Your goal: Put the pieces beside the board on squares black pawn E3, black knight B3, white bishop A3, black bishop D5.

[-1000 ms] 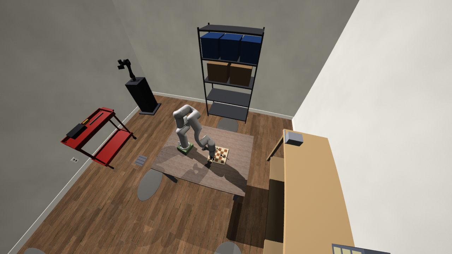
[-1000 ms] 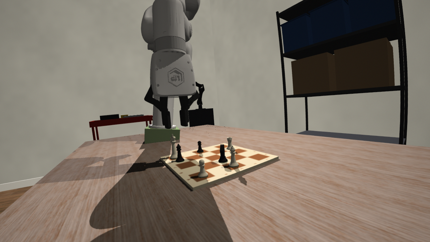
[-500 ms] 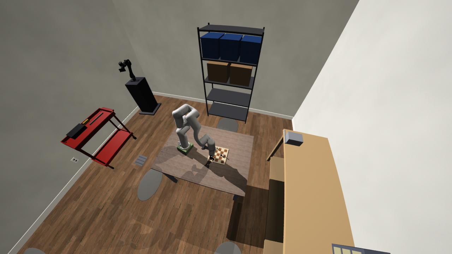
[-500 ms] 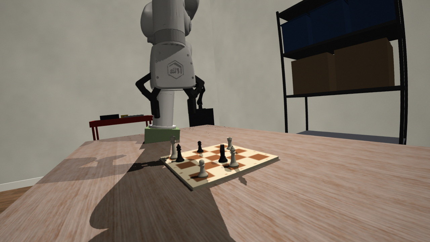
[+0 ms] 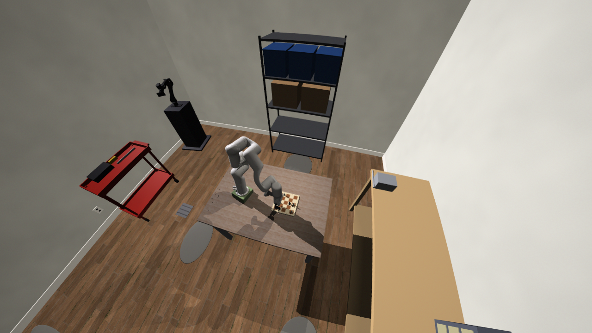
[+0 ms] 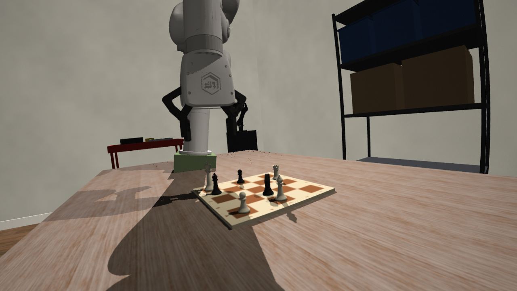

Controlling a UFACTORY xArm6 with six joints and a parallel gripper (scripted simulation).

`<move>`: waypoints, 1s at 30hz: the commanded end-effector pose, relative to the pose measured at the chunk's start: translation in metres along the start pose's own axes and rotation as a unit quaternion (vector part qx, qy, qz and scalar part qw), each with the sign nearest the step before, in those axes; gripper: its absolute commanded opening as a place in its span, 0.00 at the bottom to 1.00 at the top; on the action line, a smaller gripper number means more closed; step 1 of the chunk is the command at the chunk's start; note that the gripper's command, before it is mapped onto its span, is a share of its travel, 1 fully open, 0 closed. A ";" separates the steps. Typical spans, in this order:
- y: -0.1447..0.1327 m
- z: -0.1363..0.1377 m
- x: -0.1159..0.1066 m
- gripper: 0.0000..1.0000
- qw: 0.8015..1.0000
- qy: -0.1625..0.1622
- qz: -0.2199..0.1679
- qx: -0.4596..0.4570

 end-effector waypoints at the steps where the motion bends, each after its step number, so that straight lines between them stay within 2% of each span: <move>1: -0.001 0.000 -0.002 1.00 1.000 0.000 -0.002 0.000; 7: -0.001 0.000 -0.007 1.00 1.000 0.000 -0.002 0.000; 19: -0.001 0.000 -0.054 1.00 1.000 0.000 -0.002 0.000; 30: -0.001 0.000 -0.072 1.00 1.000 0.000 -0.002 0.000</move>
Point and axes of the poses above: the point where the finger pads meet when closed, its own x axis out along the fingers, its own z axis across the jaws, y = z × x, the point moved 10 cm from there along -x, back along the fingers, and after that the axes turned 3 degrees about x, right-handed, at the moved point
